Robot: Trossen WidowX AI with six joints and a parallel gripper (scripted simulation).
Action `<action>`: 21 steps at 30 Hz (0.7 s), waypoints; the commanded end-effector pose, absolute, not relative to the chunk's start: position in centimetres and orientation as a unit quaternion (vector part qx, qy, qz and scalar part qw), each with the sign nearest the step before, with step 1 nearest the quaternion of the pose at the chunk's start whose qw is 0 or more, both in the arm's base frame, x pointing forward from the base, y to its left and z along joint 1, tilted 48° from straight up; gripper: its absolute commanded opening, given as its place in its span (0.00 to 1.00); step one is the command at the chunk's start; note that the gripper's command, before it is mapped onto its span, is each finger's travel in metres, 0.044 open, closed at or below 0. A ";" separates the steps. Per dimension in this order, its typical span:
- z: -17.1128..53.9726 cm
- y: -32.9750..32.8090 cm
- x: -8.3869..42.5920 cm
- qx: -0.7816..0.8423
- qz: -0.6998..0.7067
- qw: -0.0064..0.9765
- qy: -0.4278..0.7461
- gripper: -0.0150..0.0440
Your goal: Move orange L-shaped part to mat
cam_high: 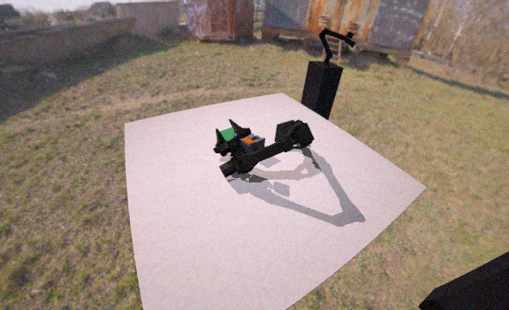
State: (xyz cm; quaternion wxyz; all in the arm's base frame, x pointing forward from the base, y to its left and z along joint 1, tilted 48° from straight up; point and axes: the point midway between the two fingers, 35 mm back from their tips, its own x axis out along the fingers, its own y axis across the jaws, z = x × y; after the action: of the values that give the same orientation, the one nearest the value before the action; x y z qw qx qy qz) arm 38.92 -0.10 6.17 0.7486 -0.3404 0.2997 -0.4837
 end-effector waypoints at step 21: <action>4.4 -3.6 23.5 0.067 0.269 0.554 0.785 0.56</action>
State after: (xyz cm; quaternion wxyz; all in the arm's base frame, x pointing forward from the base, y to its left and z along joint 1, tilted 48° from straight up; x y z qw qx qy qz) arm 29.35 -7.55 1.02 0.5502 -0.2045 0.7932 -0.1621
